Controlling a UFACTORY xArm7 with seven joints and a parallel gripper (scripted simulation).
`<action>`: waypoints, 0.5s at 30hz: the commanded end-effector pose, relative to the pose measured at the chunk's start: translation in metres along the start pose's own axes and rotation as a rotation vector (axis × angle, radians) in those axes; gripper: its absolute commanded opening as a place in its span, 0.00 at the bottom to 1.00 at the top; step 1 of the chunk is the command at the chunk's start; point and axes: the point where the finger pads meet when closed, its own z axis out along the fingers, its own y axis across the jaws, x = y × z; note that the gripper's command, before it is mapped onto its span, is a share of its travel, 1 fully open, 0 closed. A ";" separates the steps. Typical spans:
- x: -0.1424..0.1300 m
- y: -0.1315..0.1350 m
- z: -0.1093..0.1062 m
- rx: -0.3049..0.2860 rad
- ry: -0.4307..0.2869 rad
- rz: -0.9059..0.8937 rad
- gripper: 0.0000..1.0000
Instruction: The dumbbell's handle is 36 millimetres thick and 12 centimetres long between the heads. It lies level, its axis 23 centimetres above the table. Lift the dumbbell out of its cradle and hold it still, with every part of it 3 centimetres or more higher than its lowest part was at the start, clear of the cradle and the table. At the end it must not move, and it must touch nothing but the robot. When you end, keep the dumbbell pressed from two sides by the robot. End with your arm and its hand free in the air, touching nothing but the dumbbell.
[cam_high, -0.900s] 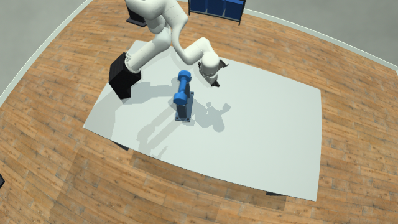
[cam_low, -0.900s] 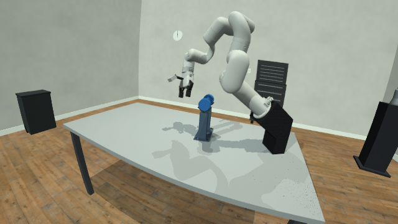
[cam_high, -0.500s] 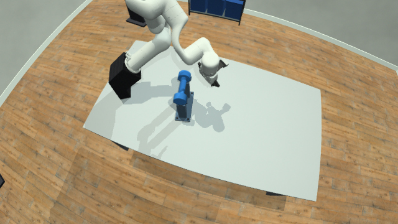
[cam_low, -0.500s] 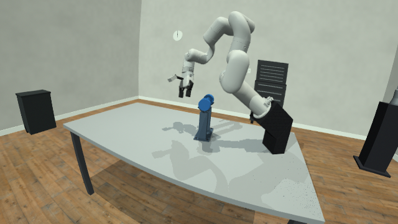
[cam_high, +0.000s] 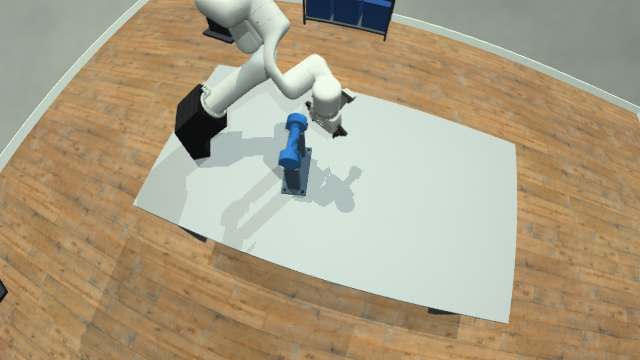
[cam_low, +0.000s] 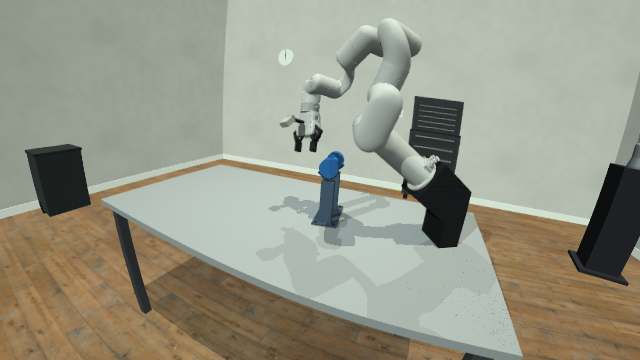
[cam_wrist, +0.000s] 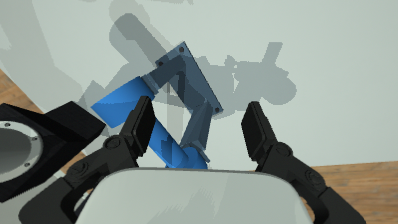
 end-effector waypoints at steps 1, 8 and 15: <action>-0.020 -0.017 -0.018 -0.041 -0.038 -0.136 1.00; -0.045 -0.041 -0.035 -0.074 -0.111 -0.318 1.00; -0.071 -0.067 -0.049 -0.096 -0.222 -0.537 1.00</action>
